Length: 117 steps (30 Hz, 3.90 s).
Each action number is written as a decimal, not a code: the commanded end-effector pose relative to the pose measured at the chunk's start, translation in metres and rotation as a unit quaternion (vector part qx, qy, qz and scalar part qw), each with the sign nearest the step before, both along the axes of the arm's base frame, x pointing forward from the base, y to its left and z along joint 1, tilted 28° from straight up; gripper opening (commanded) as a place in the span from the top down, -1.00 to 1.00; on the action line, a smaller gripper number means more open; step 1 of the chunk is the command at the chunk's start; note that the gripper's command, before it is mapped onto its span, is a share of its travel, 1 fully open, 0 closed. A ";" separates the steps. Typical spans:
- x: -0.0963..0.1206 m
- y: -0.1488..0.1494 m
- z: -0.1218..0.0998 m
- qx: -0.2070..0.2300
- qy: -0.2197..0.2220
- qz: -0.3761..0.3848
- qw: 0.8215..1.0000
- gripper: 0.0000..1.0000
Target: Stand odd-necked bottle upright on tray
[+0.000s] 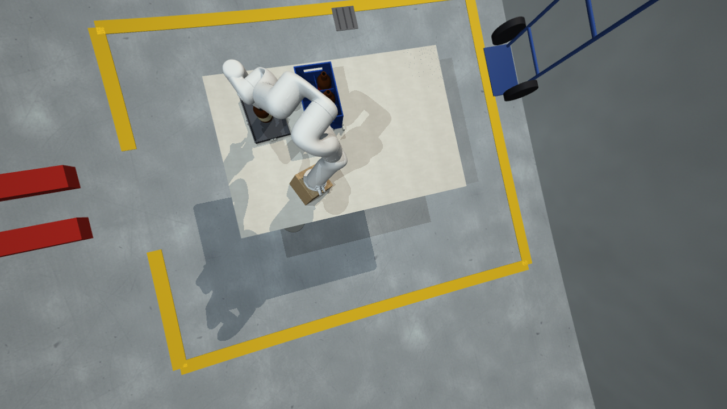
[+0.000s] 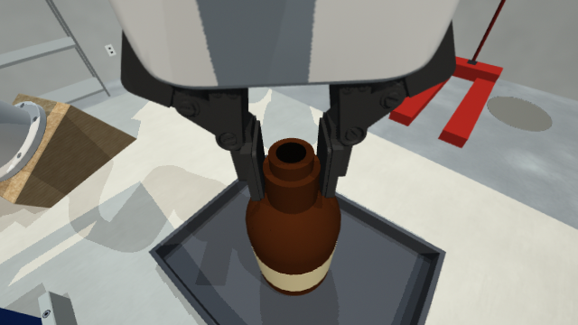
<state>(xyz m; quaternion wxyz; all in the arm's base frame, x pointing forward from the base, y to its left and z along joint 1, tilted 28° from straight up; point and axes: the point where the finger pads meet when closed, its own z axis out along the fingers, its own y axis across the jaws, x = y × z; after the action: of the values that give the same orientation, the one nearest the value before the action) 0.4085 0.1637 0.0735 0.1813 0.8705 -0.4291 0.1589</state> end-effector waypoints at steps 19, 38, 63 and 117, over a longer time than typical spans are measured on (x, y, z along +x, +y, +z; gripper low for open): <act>0.002 -0.001 -0.004 0.001 -0.001 0.001 1.000 1.00; 0.002 -0.001 -0.004 0.001 -0.001 0.001 1.000 1.00; 0.002 -0.001 -0.004 0.001 -0.001 0.001 1.000 -1.00; -0.004 0.018 0.034 0.001 -0.001 0.001 1.000 -1.00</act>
<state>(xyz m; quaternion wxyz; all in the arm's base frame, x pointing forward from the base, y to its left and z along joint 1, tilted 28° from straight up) 0.4054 0.1777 0.1001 0.1810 0.8706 -0.4290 0.1589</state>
